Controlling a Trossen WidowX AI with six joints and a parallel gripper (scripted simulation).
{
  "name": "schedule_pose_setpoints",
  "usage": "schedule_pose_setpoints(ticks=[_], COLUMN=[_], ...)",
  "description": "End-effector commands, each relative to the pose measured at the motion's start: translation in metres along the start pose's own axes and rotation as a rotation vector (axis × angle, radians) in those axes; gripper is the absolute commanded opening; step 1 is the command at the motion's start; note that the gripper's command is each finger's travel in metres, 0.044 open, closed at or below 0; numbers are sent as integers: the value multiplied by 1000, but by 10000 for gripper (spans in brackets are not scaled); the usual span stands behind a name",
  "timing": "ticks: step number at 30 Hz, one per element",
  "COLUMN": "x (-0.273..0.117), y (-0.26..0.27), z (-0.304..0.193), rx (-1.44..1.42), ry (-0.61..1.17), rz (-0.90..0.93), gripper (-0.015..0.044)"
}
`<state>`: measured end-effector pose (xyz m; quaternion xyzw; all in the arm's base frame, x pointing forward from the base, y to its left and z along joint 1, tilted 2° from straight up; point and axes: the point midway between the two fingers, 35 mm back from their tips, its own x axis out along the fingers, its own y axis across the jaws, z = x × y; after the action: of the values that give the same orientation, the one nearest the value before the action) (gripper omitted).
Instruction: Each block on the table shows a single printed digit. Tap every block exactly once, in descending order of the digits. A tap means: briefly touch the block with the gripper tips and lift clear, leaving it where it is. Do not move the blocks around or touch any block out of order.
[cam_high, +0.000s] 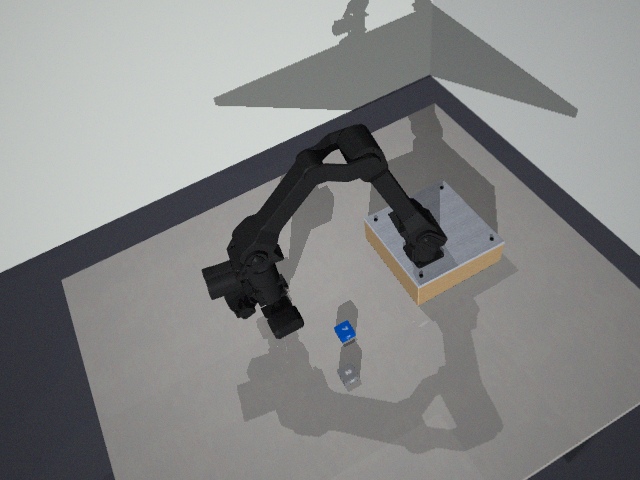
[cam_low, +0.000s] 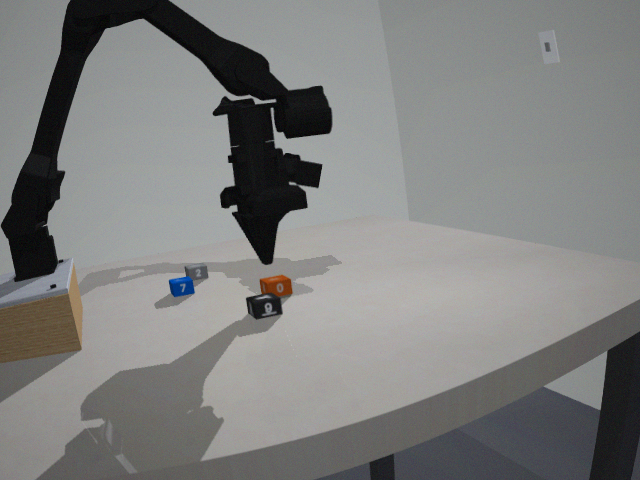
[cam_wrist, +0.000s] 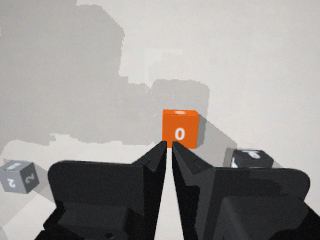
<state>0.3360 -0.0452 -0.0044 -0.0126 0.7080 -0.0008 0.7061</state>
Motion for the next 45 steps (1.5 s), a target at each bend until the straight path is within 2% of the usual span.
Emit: schedule_pose_setpoints(ticks=[1,17,20,25,27,32,39,43,45], x=[8,24,-2,-6,-9,-34,-68,-87,-90], y=[0,0,0,0,11,91,198,246,253], z=[-2,-2,-2,-2,-1,-4,-46,-84,-91], rx=[-4,-4,-4,-4,-4,-4,-4,-5,-5], ry=[6,6,5,6,5,3,7,11,12], rz=[1,1,1,1,2,9,18,21,21], gripper=[20,20,20,20,72,204,387,400,400])
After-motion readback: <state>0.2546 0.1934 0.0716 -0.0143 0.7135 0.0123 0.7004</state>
